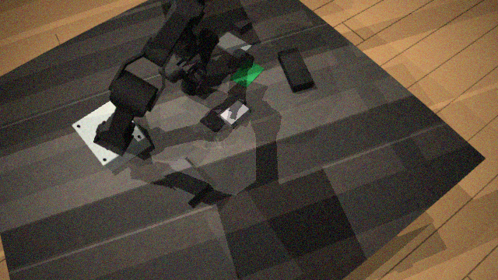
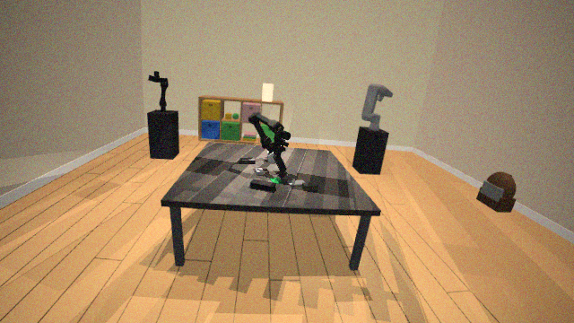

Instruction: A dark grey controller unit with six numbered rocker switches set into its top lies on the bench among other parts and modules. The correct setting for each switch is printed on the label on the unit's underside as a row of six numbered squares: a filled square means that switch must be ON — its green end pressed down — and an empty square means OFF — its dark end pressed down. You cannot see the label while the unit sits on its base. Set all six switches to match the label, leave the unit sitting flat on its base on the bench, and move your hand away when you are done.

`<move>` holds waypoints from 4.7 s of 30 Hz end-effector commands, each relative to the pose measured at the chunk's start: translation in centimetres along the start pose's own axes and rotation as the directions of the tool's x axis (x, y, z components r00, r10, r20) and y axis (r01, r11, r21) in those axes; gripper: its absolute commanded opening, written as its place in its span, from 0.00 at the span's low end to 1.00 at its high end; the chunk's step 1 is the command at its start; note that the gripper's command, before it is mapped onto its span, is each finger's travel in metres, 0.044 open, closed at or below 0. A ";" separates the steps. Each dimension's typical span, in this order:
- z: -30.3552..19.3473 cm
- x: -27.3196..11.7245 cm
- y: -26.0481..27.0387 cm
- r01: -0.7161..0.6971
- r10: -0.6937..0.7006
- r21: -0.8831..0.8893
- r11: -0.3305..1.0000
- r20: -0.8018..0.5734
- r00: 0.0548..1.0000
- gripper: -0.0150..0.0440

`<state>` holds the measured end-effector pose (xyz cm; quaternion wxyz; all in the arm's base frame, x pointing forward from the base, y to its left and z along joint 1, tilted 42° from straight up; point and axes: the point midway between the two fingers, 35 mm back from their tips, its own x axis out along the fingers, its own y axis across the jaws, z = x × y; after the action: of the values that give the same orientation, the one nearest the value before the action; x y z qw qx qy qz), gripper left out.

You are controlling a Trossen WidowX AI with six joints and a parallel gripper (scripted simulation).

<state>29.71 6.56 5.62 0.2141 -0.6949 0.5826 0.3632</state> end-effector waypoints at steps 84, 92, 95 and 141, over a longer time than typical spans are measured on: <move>-5.3 4.4 0.2 -0.011 0.011 -0.003 1.000 -0.003 1.000 0.83; -5.7 4.9 0.2 -0.011 0.011 -0.003 1.000 -0.003 1.000 0.83; -5.8 5.0 0.2 -0.011 0.011 -0.003 1.000 -0.003 1.000 0.83; -7.5 8.2 0.2 -0.011 0.011 -0.003 1.000 -0.006 1.000 0.83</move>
<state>31.89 -4.18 4.47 0.2128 -0.6916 0.5884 0.3608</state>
